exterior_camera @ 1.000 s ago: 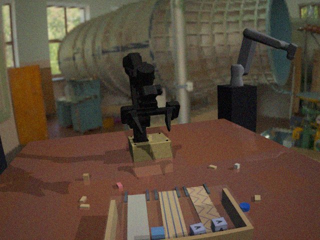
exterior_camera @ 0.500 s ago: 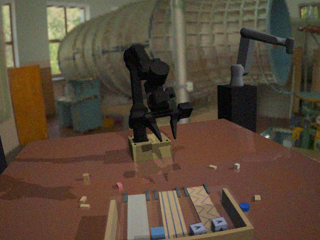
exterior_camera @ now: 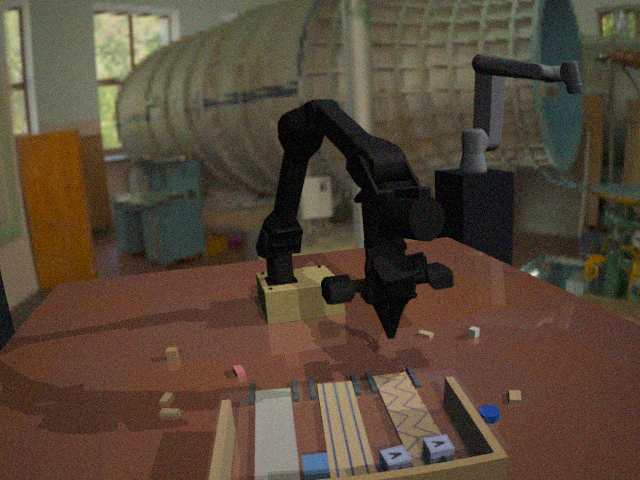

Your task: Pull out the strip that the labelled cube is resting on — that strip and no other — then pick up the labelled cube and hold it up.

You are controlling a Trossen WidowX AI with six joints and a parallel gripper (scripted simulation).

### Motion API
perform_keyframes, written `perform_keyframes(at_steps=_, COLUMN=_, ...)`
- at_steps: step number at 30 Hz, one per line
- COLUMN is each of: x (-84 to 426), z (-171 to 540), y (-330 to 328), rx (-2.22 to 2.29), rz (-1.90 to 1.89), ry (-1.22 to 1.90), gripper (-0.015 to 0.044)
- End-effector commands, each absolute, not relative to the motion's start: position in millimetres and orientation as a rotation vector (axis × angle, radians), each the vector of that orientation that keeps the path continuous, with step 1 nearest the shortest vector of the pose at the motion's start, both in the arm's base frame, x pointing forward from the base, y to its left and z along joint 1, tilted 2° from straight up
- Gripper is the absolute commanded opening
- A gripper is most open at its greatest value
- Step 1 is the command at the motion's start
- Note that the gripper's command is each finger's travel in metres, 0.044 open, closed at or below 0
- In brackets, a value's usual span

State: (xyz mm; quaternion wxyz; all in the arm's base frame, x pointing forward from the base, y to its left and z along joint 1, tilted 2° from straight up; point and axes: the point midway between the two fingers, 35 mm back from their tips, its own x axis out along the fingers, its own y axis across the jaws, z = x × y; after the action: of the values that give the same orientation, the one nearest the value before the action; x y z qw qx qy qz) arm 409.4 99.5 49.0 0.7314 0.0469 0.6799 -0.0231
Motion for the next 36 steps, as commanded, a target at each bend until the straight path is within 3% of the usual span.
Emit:
perform_keyframes(at_steps=1, x=408, z=35, y=107, rx=0.11, rz=-0.087, ry=1.58, gripper=0.0)
perform_keyframes(at_steps=36, x=405, z=-15, y=109, rx=0.11, rz=-0.086, ry=1.581, gripper=0.0)
